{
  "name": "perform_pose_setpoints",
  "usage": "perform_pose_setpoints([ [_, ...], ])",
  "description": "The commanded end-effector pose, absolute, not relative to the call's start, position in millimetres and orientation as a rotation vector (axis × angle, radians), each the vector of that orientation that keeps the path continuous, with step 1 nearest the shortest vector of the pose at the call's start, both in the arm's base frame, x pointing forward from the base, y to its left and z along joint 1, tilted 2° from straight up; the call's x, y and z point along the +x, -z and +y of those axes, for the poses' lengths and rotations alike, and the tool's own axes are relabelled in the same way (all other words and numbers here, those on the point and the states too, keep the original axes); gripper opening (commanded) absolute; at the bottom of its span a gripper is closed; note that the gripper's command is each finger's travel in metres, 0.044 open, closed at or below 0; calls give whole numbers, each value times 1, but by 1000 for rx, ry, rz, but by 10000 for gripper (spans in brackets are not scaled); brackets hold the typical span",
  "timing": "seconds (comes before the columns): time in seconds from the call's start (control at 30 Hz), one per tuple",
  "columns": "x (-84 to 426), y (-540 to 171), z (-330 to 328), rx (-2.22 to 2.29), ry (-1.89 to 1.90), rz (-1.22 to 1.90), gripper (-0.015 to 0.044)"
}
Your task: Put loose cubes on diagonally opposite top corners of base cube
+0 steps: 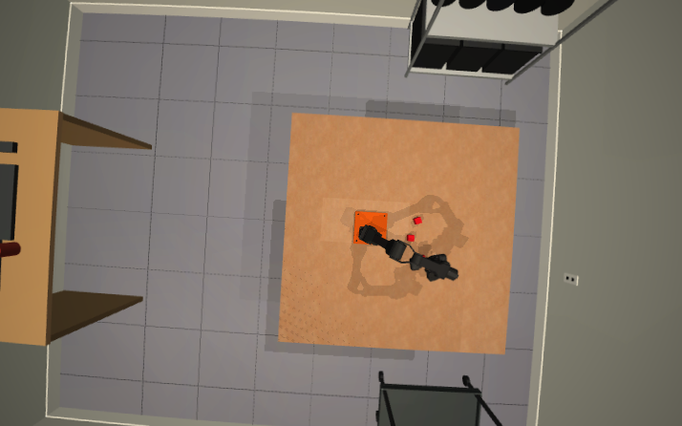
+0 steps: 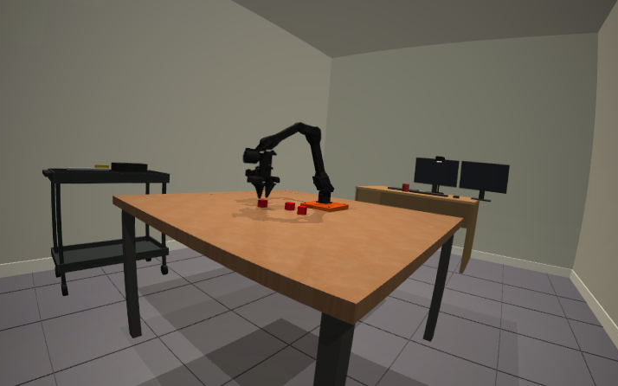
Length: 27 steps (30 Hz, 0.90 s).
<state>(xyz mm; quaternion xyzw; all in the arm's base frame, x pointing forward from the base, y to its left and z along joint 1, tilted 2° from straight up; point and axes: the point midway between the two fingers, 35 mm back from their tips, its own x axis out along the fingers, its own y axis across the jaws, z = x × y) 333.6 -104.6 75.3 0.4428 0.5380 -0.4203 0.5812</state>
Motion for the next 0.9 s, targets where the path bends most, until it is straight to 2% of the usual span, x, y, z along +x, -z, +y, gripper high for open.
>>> perform_pose_setpoints([
  [0.0,333,-67,-105,1035,989,1258,265],
  [0.4,334,-50,-105,1035,989,1258,265],
  [0.6,334,-50,-105,1035,989,1258,107],
  [0.87,335,-61,-106,1035,989,1258,105],
])
